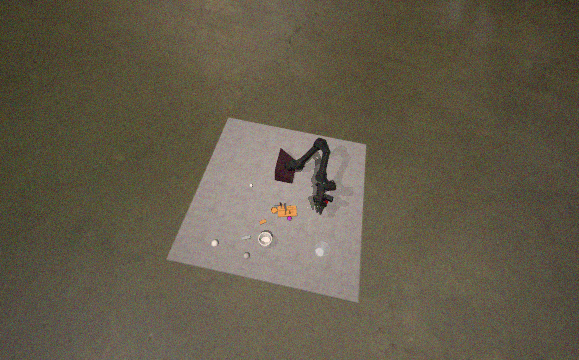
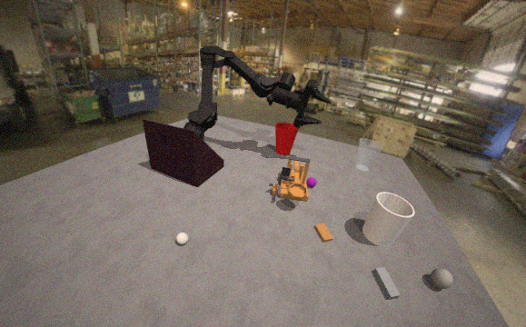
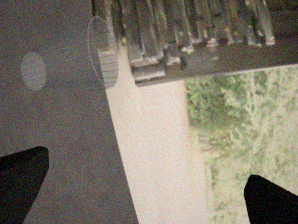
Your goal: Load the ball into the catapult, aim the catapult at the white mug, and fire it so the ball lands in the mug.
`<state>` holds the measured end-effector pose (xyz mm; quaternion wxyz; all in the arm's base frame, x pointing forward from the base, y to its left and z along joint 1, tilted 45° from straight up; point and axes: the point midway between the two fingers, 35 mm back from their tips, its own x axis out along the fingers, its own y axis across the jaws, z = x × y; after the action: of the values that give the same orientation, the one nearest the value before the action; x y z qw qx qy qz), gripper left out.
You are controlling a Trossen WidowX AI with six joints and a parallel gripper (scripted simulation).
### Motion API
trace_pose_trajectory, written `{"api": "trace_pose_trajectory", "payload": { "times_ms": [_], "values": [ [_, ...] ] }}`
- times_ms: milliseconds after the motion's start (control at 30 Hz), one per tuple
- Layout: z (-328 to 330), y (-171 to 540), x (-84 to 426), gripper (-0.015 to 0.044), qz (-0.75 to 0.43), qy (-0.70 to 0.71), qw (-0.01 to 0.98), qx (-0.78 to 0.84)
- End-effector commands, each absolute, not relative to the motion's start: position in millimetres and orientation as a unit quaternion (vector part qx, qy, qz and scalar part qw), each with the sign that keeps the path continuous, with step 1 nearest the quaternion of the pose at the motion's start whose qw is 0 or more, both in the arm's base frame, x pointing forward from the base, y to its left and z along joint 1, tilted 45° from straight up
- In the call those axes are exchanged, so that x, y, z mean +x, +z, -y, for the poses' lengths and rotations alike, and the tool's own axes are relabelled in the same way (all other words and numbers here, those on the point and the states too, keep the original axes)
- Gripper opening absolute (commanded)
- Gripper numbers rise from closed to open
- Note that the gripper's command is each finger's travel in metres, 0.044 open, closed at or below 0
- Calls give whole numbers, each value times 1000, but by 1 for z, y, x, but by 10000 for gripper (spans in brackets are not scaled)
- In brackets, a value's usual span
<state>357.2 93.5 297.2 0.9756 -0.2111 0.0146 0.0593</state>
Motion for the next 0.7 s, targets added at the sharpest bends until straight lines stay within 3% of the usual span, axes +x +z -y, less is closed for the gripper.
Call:
{"api": "trace_pose_trajectory", "payload": {
  "times_ms": [0, 667],
  "values": [
    [-91, 282, 367, 440, -50, 77, 961, -261],
    [-65, 198, 391, 440, -220, 235, 829, -457]
  ]
}}
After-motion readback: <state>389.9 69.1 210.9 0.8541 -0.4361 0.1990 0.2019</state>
